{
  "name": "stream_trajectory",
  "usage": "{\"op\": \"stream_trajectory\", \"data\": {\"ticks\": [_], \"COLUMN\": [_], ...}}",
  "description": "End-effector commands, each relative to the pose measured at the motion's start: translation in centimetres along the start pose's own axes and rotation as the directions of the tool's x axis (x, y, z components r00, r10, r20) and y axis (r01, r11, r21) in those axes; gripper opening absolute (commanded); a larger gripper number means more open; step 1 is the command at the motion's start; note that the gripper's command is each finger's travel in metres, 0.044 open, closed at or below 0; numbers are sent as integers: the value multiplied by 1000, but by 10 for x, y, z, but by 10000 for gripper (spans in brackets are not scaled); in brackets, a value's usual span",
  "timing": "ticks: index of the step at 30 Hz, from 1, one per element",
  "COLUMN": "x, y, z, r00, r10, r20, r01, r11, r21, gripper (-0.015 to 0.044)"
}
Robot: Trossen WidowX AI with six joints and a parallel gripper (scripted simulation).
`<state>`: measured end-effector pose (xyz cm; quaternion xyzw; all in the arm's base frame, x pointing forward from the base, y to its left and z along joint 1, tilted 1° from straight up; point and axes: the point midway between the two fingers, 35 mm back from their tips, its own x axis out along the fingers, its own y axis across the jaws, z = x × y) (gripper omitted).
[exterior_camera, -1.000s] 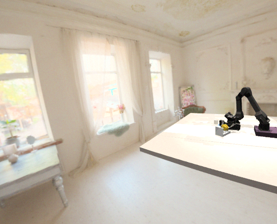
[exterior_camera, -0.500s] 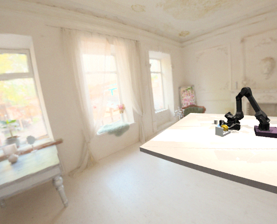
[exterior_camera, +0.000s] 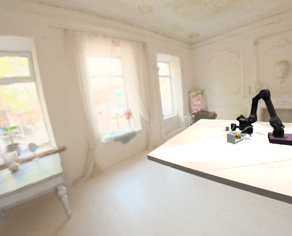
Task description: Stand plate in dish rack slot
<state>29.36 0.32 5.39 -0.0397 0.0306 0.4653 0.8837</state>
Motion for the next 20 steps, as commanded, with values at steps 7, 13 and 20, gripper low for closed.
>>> {"op": "stream_trajectory", "data": {"ticks": [7,13,20], "x": [-9,-9,-13], "y": [-4,-7,-36], "z": [84,84,85], "r00": [1000,1000,982], "r10": [-6,-18,-123], "r20": [17,4,-145], "r01": [6,18,146], "r11": [1000,1000,977], "r21": [11,25,157], "gripper": [400,400,400]}}
